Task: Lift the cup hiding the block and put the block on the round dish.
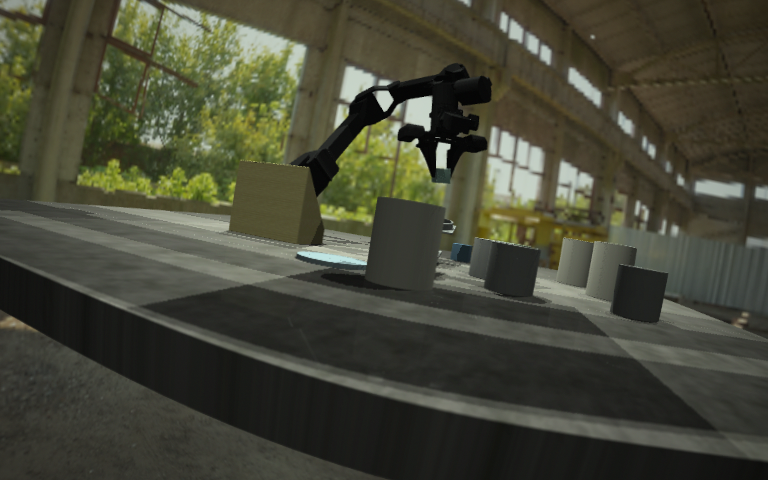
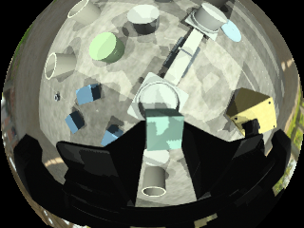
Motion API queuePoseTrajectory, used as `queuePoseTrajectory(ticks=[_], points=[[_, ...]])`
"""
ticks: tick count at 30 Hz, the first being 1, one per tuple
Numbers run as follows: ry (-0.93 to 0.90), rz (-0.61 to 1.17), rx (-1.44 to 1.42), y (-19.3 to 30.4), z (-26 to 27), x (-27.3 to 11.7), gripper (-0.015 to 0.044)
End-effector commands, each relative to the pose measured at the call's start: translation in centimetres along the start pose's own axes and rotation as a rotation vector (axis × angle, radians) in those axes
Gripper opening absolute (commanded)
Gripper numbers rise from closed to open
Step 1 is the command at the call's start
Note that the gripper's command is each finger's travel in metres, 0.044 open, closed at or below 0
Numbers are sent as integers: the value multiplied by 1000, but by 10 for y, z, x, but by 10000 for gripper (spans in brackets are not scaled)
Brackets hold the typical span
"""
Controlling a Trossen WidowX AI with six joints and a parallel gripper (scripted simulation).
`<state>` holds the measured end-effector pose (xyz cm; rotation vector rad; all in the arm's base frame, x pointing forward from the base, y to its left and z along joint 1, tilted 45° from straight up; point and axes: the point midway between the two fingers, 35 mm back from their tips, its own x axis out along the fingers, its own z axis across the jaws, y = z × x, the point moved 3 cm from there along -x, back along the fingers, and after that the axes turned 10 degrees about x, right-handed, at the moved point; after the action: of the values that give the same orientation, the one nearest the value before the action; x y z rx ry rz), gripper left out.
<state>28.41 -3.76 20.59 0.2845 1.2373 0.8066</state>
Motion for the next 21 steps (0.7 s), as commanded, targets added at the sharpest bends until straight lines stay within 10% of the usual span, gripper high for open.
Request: queuePoseTrajectory(ticks=[1, 21], points=[[6, -8, -1, -13, -2, -2, 0], [17, -25, 26, -127, -37, 12, 0]])
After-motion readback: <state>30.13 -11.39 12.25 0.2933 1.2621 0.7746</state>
